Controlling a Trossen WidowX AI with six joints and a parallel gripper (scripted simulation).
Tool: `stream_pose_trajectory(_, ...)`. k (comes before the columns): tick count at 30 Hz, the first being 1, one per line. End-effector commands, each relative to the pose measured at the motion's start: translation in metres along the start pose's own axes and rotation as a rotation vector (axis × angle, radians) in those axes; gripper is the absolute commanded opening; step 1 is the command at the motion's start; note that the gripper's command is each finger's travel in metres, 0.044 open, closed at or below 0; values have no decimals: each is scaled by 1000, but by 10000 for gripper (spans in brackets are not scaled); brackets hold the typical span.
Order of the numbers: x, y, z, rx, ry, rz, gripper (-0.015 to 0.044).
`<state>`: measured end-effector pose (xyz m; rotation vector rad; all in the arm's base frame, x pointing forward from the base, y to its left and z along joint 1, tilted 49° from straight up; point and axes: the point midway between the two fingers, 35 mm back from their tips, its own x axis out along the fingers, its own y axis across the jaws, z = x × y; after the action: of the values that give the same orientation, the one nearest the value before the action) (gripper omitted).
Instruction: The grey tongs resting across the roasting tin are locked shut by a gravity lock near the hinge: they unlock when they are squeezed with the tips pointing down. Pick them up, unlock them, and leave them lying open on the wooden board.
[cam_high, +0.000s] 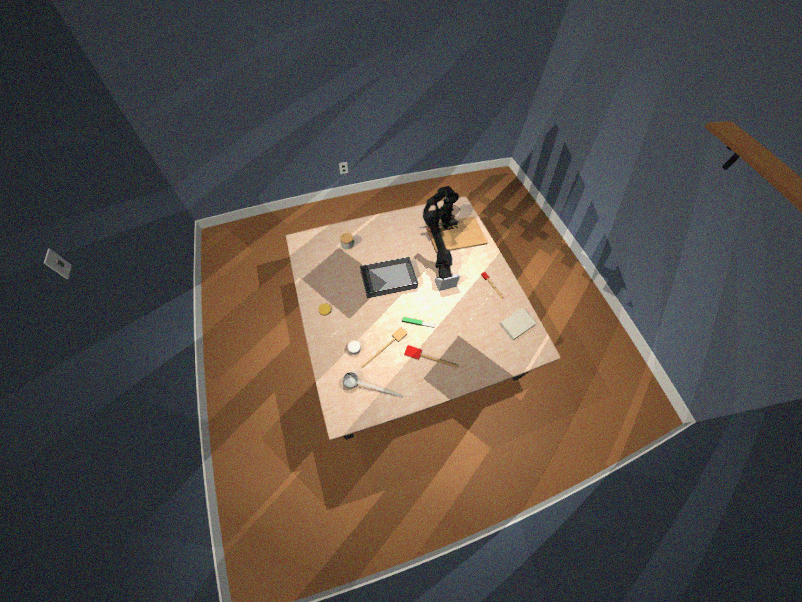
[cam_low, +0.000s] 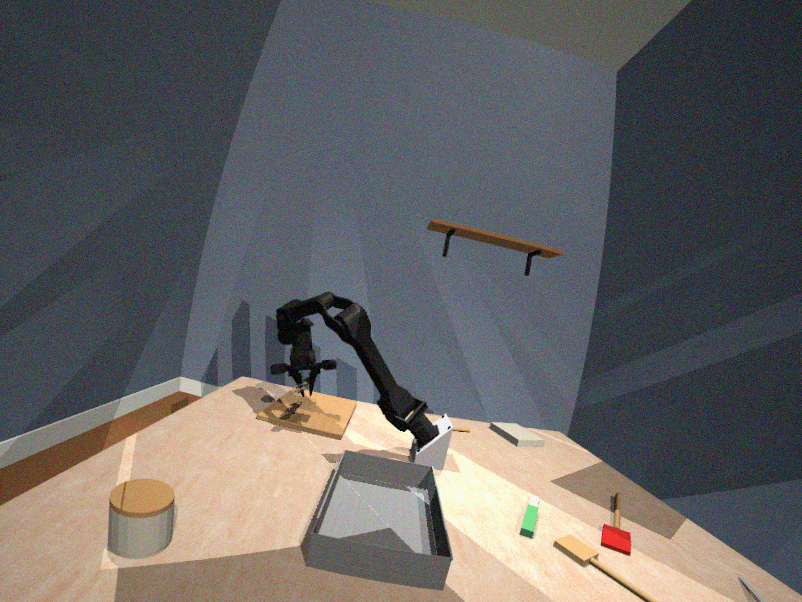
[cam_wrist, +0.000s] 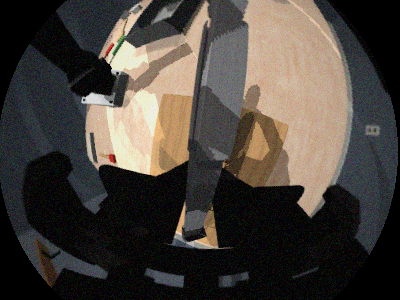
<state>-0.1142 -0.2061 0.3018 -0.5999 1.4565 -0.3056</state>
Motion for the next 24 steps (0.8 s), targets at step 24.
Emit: stream_pose_trajectory(24, -40, 35, -64, 137, 106, -238, -150)
